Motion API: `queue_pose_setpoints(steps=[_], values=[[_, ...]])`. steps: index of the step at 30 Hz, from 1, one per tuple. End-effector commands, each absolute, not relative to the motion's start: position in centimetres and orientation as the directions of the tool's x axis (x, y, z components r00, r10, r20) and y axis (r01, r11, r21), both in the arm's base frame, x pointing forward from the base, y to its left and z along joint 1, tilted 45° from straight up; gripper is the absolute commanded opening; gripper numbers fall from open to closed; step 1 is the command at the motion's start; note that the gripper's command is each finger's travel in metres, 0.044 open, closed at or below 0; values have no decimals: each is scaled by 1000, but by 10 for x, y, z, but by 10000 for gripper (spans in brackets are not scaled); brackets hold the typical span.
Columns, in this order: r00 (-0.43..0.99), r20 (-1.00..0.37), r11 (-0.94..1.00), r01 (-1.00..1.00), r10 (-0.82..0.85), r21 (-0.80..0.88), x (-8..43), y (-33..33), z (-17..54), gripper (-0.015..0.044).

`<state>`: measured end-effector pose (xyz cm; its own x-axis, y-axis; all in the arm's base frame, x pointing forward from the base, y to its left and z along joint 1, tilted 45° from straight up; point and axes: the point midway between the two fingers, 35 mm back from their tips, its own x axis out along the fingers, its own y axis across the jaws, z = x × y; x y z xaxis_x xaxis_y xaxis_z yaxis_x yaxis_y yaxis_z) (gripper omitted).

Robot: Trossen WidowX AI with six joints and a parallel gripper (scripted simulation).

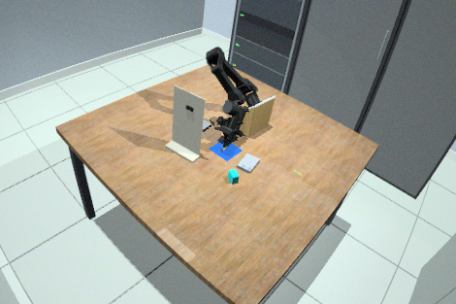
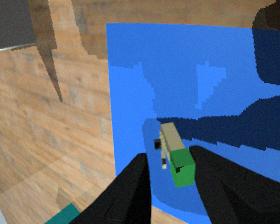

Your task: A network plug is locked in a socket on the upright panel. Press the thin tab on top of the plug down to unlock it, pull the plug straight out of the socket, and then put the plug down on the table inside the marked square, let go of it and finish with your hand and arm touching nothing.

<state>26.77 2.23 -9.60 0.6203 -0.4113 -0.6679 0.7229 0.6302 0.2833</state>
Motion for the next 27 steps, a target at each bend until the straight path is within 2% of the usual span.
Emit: queue_pose_setpoints(steps=[1, 27], values=[[620, -668, 629, 723, -412, 284, 268, 22, -96, 156], [617, -672, 630, 724, -410, 280, 255, 33, -84, 156]])
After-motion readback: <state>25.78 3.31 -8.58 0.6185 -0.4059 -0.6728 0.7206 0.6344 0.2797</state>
